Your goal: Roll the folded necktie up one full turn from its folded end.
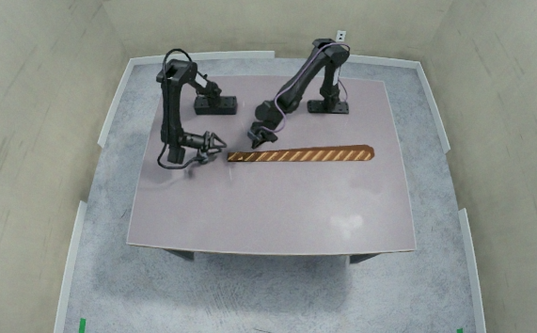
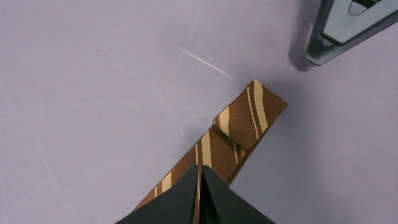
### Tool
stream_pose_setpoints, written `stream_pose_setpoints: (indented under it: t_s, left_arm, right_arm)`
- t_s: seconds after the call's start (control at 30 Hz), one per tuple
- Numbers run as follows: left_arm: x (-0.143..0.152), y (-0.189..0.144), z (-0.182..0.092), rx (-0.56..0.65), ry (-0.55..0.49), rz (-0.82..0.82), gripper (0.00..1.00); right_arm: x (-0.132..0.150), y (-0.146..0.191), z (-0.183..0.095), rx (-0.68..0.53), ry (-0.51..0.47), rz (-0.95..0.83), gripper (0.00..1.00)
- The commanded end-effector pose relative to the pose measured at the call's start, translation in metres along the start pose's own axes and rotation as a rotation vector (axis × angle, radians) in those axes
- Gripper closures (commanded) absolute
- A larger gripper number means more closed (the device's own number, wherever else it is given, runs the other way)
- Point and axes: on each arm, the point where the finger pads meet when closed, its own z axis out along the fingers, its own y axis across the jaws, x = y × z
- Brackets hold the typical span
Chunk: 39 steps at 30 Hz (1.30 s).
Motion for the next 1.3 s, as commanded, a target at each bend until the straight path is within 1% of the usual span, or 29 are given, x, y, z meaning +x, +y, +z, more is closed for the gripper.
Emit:
stream_pose_setpoints:
  t_s: [0.0,0.23,0.8,1.27]
  left_arm:
    - [-0.021,-0.01,0.001,0.024,-0.044,0.012,0.96]
    - [-0.021,-0.015,0.01,0.031,-0.044,0.021,0.96]
    - [-0.021,-0.015,0.01,0.031,-0.044,0.021,0.96]
    - [-0.021,-0.015,0.01,0.031,-0.044,0.021,0.96]
  right_arm:
    - [-0.008,0.007,-0.005,-0.03,-0.022,-0.016,0.48]
    - [-0.008,0.007,-0.005,-0.03,-0.022,-0.016,0.48]
    - [-0.018,0.006,-0.01,-0.022,-0.031,-0.063,0.48]
    - [-0.018,0.006,-0.01,-0.022,-0.031,-0.063,0.48]
